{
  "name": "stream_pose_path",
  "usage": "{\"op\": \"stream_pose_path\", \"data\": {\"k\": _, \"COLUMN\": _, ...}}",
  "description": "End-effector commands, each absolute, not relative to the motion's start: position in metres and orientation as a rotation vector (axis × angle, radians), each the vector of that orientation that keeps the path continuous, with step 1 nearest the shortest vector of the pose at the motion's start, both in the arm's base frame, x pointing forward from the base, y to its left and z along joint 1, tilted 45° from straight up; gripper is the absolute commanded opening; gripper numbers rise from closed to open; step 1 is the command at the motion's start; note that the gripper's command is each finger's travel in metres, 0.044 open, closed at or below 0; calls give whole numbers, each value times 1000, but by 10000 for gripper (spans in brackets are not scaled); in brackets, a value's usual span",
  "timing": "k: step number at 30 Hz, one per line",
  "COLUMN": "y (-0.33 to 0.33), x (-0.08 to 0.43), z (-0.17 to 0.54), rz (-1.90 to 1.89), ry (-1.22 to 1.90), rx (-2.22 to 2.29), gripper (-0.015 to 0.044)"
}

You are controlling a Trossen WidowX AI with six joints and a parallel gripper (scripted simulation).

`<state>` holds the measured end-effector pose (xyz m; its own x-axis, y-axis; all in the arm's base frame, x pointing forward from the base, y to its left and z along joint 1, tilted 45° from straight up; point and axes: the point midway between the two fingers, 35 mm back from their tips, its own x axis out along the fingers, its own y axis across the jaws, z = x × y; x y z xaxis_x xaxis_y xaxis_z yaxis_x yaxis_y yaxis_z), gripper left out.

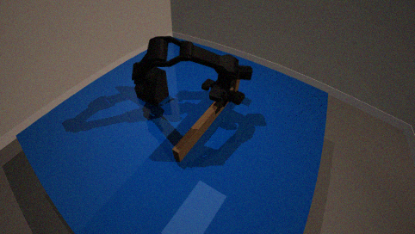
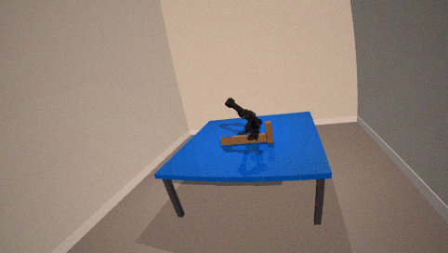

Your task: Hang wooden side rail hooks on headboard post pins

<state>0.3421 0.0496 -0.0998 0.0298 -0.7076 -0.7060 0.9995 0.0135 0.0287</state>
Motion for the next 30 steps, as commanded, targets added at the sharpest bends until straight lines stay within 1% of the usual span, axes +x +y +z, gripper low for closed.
{"op": "stream_pose_path", "data": {"k": 1, "y": 50, "x": 342, "z": -100, "rz": -1459, "ry": 594, "rx": 628, "gripper": 53}}
{"op": "stream_pose_path", "data": {"k": 11, "y": 50, "x": 342, "z": -100, "rz": -1459, "ry": 594, "rx": 628, "gripper": 315}}
{"op": "stream_pose_path", "data": {"k": 16, "y": 72, "x": 341, "z": -78, "rz": -1456, "ry": 599, "rx": 632, "gripper": 440}}
{"op": "stream_pose_path", "data": {"k": 23, "y": 78, "x": 341, "z": -72, "rz": -1455, "ry": 600, "rx": 632, "gripper": 440}}
{"op": "stream_pose_path", "data": {"k": 30, "y": 57, "x": 341, "z": -51, "rz": -1456, "ry": 599, "rx": 630, "gripper": 440}}
